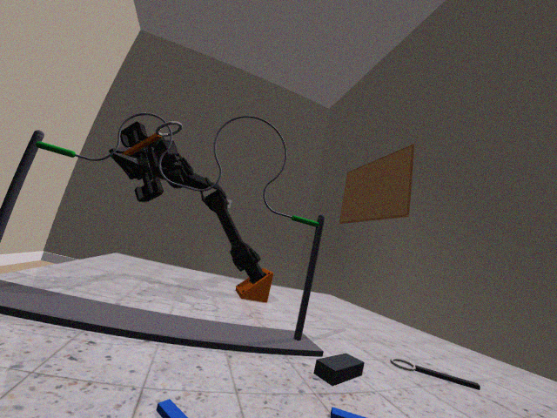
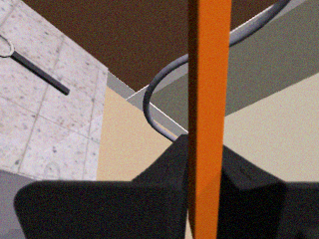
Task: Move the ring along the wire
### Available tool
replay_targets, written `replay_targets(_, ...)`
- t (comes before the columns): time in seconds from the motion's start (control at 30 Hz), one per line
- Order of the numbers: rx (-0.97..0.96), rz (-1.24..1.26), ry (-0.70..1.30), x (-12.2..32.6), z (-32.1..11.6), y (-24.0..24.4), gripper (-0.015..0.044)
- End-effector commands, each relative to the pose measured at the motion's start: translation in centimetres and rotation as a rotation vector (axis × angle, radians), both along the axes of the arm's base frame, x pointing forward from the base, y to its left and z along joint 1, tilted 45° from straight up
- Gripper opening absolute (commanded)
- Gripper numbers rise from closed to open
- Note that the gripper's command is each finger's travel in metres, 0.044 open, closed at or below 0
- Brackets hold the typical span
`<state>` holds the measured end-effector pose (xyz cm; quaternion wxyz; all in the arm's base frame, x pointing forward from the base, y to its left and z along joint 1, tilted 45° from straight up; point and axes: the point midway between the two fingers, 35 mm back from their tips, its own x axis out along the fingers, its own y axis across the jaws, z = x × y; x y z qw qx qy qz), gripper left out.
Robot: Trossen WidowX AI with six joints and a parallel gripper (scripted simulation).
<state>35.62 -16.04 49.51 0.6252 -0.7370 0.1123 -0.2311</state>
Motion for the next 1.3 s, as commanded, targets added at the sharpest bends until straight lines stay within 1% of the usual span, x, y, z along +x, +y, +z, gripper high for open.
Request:
replay_targets(0.0, -0.102, 0.004, 0.001, 0.0, 0.4, 0.2, -0.015)
replay_targets(0.87, -0.622, -0.002, -0.007, 0.0, 3.1, 1.6, -0.015)
replay_targets(1.1, -0.747, -0.004, -0.008, 0.0, 3.5, 2.0, -0.015)
replay_targets(1.27, -0.801, -0.005, -0.009, -0.1, 3.6, 2.0, -0.015)
